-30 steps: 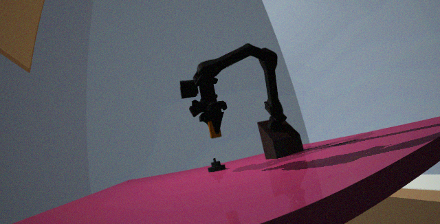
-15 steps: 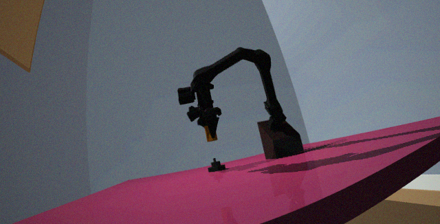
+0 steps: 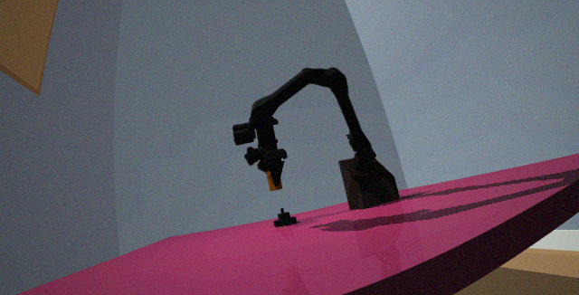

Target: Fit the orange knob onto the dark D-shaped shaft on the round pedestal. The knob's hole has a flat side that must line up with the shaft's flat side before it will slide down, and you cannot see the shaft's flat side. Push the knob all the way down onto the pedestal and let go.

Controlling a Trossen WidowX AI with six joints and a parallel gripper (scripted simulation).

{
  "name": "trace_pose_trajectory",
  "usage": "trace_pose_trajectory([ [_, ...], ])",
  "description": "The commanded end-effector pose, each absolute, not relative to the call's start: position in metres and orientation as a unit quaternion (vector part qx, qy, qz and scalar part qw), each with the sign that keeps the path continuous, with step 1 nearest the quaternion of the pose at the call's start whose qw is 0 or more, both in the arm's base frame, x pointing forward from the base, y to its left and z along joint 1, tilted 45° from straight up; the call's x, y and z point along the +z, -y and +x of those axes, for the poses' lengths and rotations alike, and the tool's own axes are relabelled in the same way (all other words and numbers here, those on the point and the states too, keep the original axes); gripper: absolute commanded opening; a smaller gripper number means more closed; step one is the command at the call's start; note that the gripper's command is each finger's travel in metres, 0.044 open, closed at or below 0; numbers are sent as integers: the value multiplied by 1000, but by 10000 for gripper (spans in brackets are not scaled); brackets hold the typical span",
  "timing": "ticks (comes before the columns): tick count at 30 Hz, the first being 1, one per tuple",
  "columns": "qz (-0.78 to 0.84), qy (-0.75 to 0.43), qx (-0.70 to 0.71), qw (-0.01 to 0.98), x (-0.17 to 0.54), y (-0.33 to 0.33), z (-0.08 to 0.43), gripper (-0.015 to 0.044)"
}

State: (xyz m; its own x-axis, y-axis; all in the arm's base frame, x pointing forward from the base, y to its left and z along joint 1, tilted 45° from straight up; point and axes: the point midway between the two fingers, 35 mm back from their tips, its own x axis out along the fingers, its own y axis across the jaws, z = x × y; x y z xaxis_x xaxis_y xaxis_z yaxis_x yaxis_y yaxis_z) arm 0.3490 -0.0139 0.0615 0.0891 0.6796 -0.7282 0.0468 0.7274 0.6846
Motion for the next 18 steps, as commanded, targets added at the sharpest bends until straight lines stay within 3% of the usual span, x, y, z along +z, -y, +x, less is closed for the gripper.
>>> trace_pose_trajectory([
  [1,284,-634,232,680,51,21,347,0],
  [18,281,-633,236,682,5,52,338,0],
])
